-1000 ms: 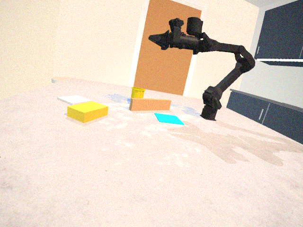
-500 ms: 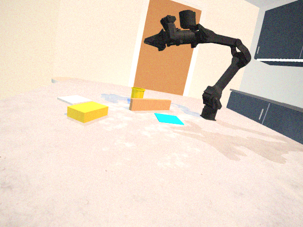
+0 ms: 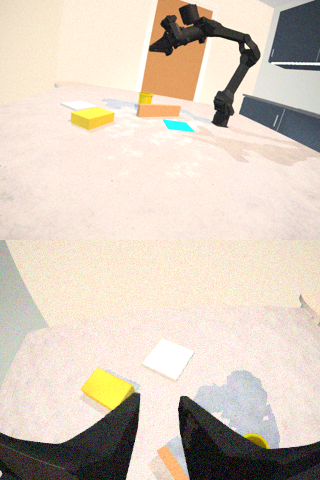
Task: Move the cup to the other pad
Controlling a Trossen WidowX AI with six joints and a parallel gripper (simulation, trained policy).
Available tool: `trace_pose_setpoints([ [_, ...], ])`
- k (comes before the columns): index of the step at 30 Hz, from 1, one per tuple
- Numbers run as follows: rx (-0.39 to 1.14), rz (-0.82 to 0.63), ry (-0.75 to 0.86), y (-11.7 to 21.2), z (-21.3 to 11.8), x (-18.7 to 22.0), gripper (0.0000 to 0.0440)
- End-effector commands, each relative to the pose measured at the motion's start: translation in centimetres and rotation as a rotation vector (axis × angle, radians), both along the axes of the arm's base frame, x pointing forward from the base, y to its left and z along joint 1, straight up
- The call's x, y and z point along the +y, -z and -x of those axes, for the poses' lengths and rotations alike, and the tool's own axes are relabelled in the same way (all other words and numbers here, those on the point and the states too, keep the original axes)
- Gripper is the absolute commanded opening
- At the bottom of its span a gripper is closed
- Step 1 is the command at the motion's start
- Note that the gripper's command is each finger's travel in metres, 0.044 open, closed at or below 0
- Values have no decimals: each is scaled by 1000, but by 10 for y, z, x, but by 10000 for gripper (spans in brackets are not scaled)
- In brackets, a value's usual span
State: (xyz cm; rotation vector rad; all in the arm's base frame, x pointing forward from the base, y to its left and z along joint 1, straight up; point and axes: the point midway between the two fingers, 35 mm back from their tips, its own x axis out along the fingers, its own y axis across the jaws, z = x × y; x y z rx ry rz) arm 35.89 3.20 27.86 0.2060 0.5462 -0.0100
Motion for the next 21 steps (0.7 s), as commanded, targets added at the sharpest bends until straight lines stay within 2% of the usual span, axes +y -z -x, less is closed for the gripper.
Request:
trace_pose_setpoints([
  [1,55,-8,8,7,-2,2,116],
  [21,378,9,36,39,-5,5,130],
])
